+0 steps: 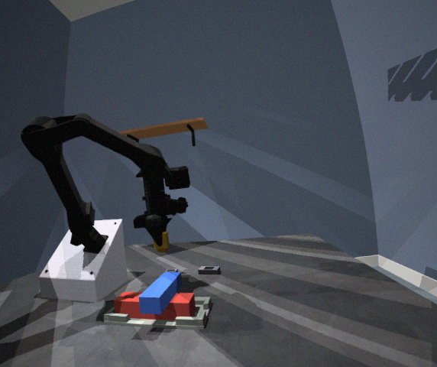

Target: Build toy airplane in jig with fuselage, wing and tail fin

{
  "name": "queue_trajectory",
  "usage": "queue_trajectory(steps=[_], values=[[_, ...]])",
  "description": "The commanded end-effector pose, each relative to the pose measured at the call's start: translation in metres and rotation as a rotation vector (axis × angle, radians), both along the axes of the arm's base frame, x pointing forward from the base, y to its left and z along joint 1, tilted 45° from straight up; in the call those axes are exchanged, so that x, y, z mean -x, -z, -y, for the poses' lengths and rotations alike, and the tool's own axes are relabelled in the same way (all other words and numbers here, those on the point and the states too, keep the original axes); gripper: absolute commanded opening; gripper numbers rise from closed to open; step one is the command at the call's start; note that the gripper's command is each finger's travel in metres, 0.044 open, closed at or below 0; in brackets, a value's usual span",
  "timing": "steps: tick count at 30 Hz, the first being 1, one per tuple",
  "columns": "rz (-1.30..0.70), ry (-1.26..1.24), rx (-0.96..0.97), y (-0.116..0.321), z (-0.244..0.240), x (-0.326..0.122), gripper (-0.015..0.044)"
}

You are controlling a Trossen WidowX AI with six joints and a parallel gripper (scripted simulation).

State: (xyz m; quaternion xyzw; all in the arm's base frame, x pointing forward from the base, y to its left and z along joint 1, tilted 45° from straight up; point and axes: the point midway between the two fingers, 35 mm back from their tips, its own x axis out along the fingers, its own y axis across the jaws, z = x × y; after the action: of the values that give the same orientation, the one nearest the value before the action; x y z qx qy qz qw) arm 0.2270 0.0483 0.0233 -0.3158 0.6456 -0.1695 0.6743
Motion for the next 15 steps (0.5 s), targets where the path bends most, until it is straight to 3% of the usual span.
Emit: queue_trajectory(steps=[1,15], values=[[0.007,-0.001,0.005,-0.007,0.011,-0.001,0.0],[0.029,0.018,0.02,-0.029,0.052,0.0,0.0]])
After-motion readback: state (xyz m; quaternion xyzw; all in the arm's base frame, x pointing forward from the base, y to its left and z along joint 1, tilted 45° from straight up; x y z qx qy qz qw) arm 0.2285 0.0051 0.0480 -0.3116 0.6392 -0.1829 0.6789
